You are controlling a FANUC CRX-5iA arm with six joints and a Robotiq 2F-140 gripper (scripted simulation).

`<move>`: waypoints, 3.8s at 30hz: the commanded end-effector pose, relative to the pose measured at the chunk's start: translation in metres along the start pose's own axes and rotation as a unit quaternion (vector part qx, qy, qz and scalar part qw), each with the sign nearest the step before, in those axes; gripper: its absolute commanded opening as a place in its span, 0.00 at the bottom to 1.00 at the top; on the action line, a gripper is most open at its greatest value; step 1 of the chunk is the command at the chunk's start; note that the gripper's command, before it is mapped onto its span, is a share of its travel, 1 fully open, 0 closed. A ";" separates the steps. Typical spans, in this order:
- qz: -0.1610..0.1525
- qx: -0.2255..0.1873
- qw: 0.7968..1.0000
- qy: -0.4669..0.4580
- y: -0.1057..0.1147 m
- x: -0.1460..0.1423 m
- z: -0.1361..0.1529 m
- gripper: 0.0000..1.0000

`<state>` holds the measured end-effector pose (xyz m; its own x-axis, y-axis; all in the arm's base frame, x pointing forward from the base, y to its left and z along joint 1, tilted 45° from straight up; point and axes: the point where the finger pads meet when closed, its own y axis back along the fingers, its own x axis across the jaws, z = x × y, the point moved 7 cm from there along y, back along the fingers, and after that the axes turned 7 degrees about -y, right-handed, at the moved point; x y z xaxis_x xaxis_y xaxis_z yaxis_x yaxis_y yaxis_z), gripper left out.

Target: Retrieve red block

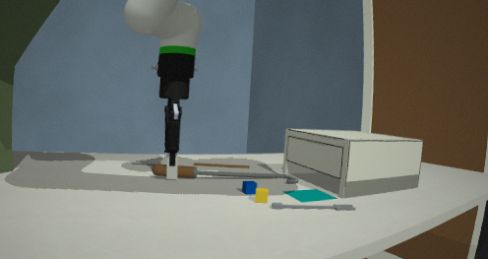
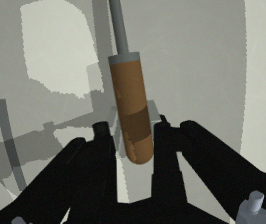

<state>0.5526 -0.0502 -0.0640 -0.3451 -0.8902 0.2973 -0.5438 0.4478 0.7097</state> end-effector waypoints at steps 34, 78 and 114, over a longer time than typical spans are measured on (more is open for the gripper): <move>0.000 0.000 1.000 0.000 0.000 -0.006 -0.050 0.00; 0.000 0.000 1.000 0.000 0.000 -0.020 -0.163 0.00; 0.000 0.000 1.000 0.000 0.000 -0.029 -0.230 0.00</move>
<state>0.7352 -0.0441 0.0721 -0.3454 -0.8903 0.2968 -0.5443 0.4477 0.7095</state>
